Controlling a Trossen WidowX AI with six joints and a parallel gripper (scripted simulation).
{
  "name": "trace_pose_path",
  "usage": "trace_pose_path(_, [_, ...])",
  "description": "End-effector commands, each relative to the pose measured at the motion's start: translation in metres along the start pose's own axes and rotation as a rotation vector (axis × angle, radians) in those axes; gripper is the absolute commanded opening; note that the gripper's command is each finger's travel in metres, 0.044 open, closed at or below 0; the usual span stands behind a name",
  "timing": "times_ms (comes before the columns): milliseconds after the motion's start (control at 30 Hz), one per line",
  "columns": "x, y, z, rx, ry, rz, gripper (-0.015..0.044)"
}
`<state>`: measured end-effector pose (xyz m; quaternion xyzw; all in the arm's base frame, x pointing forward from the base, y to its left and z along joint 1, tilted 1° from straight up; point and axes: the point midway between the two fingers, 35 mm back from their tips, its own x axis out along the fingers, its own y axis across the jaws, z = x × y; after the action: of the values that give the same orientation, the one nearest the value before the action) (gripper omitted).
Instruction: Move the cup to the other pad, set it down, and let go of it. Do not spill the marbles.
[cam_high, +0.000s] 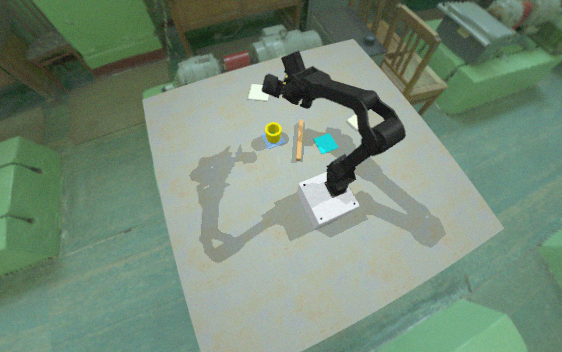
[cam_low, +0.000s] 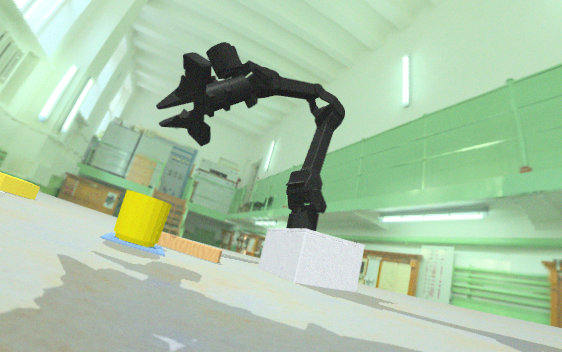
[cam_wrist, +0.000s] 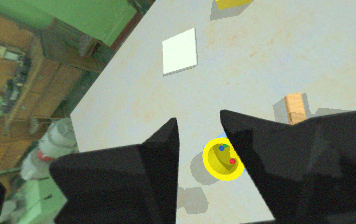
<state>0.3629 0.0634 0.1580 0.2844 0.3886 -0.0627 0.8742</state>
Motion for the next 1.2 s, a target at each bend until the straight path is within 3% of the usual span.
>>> trace_pose_path(0, [0.027,-0.012,-0.036,0.174,0.184,-0.169,0.0167])
trace_pose_path(267, [0.055,-0.038,-0.105,0.461,0.415,-0.594,0.0167])
trace_pose_path(1167, [0.081,-0.05,-0.121,0.465,0.417,-0.602,0.0167])
